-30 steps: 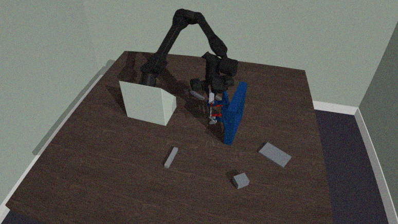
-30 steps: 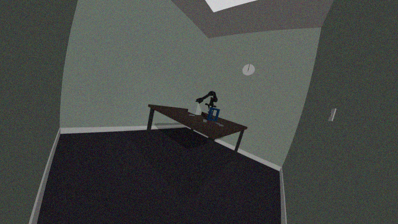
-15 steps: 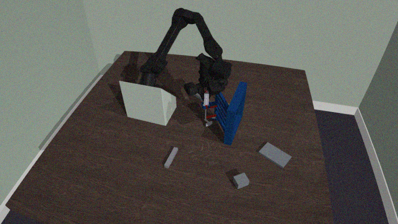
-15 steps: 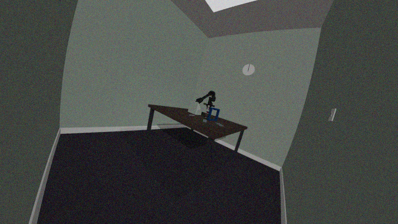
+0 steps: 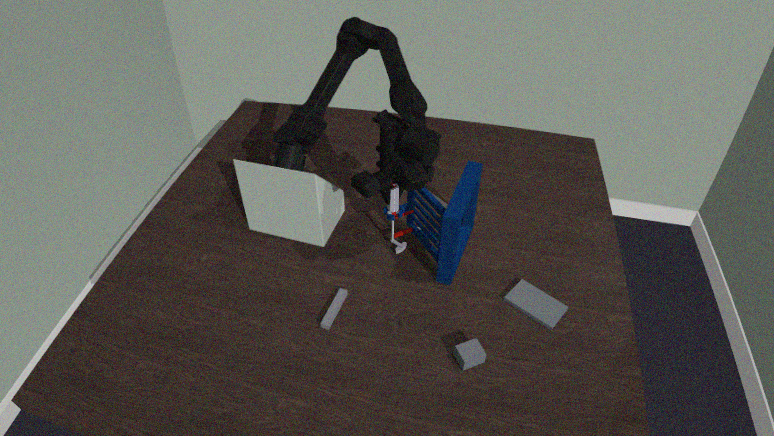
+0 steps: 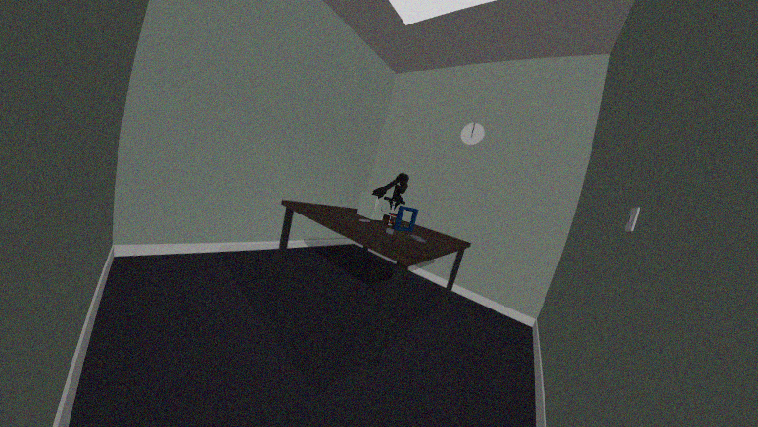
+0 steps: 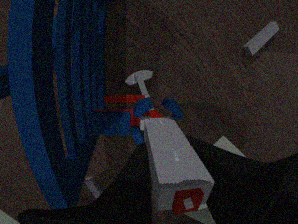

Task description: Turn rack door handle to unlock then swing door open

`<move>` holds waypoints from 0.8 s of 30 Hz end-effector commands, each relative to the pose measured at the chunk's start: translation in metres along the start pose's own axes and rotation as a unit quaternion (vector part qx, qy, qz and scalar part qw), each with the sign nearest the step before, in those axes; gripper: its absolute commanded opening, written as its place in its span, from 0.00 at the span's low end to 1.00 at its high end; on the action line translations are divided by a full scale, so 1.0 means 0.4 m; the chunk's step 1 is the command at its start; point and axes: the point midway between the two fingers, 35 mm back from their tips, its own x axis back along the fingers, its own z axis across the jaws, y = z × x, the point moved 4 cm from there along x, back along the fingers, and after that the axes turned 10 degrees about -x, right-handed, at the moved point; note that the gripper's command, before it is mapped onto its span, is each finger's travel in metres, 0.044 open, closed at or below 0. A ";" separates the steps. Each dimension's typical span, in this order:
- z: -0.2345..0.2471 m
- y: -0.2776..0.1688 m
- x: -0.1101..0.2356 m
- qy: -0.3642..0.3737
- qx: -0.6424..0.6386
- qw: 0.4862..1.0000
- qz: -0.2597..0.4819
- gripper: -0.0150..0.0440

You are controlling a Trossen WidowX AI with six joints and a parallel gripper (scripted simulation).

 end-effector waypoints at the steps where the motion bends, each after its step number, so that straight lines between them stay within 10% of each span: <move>1: -0.016 0.008 0.001 0.001 0.033 0.999 -0.002 0.27; 24: -0.113 0.071 0.001 0.000 0.193 0.981 -0.003 0.27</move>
